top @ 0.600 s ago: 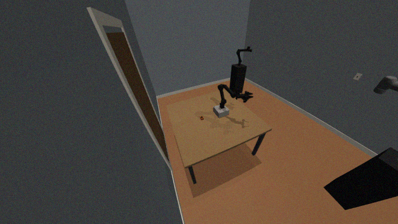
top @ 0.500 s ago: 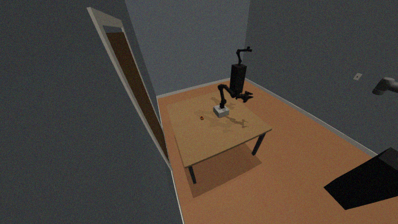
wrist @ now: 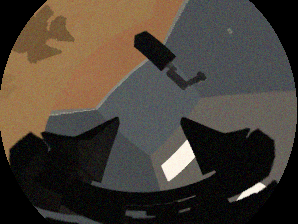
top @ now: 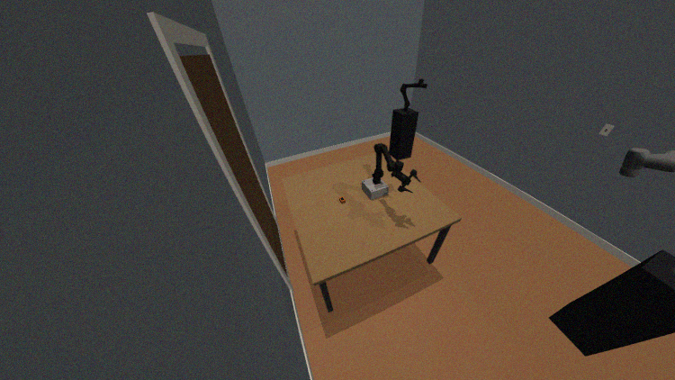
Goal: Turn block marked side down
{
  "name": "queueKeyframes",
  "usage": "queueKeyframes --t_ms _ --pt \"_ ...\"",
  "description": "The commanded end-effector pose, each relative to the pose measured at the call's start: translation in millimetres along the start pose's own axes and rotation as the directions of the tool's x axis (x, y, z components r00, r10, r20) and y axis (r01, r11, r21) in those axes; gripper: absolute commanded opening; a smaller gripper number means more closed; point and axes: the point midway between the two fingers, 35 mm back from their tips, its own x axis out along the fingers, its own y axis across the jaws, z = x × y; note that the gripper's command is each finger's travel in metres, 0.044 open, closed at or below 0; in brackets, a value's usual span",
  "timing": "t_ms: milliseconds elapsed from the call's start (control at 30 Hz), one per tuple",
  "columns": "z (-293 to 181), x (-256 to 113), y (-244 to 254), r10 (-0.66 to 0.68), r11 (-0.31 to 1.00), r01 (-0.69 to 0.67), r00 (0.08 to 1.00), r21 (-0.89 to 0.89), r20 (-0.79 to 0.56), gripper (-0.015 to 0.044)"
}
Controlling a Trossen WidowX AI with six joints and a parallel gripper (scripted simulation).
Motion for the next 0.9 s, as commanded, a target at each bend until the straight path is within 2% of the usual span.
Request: queueKeyframes --t_ms 0,200,367,500,633,733,867 --pt "-31.1 -9.9 69.8 0.213 0.929 -0.191 0.977 0.317 -0.035 0.0440" --pt "-65.5 -46.9 158.5 0.464 0.663 -0.309 0.884 0.682 -0.051 0.0440" --pt "-86.1 -97.5 228.9 0.648 0.337 -0.249 0.761 0.908 -0.032 0.0440" --pt "-90.4 -146.3 280.3 0.768 0.035 -0.078 0.640 0.996 0.023 0.0440" --pt "-87.4 -198.2 321.3 0.848 -0.207 0.159 0.521 0.965 0.096 0.0440" --pt "-81.5 -238.1 346.0 0.886 -0.324 0.345 0.437 0.881 0.154 0.0440" --pt "-70.2 -290.0 371.7 0.915 -0.386 0.559 0.337 0.734 0.224 0.0440"
